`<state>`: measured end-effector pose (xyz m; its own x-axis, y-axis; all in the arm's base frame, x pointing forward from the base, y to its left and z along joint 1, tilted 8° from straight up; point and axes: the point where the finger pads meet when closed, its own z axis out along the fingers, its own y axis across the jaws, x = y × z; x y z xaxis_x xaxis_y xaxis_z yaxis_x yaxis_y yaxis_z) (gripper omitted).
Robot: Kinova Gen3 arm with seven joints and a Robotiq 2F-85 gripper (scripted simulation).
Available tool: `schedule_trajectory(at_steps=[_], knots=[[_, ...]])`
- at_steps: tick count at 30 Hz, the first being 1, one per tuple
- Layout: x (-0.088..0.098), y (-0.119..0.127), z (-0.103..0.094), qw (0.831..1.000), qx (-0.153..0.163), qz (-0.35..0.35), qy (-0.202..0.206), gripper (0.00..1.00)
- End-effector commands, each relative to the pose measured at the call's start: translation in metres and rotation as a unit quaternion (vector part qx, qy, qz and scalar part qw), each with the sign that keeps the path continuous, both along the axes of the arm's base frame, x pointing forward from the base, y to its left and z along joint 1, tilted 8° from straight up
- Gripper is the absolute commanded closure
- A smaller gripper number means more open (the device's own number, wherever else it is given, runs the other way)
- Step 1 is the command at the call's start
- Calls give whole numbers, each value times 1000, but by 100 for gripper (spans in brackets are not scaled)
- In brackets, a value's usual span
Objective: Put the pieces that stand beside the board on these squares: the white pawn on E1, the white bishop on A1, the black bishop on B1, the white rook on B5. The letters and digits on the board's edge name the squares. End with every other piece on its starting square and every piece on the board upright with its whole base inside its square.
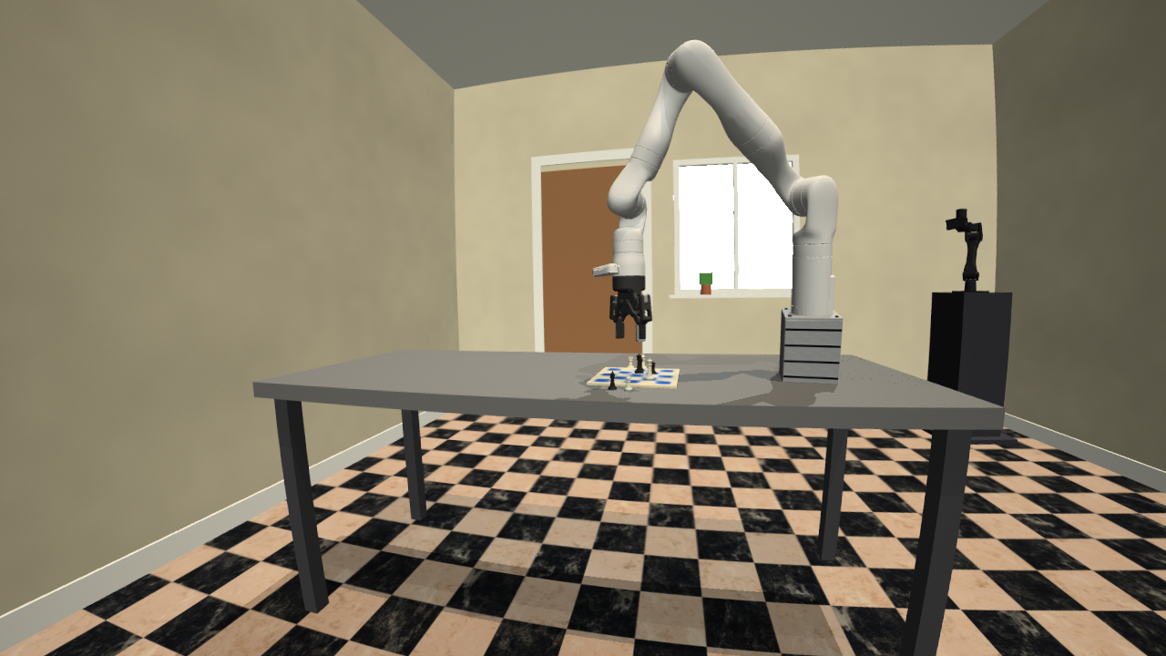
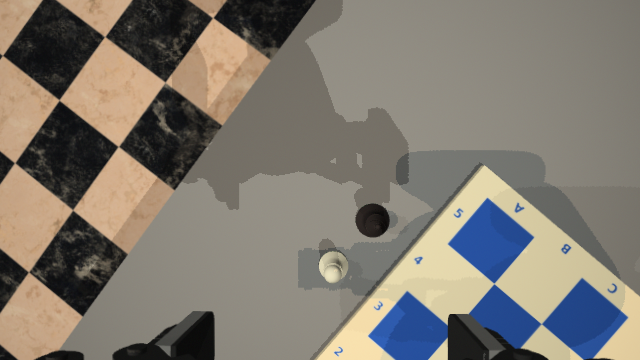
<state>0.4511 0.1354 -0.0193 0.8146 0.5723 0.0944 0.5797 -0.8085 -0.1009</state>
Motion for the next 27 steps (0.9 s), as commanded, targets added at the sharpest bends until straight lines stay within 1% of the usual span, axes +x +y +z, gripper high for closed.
schedule_trajectory(at_steps=[1, 8, 10, 16, 23, 24, 27], knots=[[-2, 3, -5, 999, -3, -34, 7, 0], [1, 4, -10, 991, -1, -136, 16, 0], [1, 4, -10, 991, -1, -136, 16, 0], [3, 4, -11, 984, 0, -178, 19, 0], [3, 4, -12, 982, 0, -187, 19, 0], [3, 4, -12, 982, 0, -187, 19, 66], [3, 4, -12, 982, 0, -187, 19, 66]])
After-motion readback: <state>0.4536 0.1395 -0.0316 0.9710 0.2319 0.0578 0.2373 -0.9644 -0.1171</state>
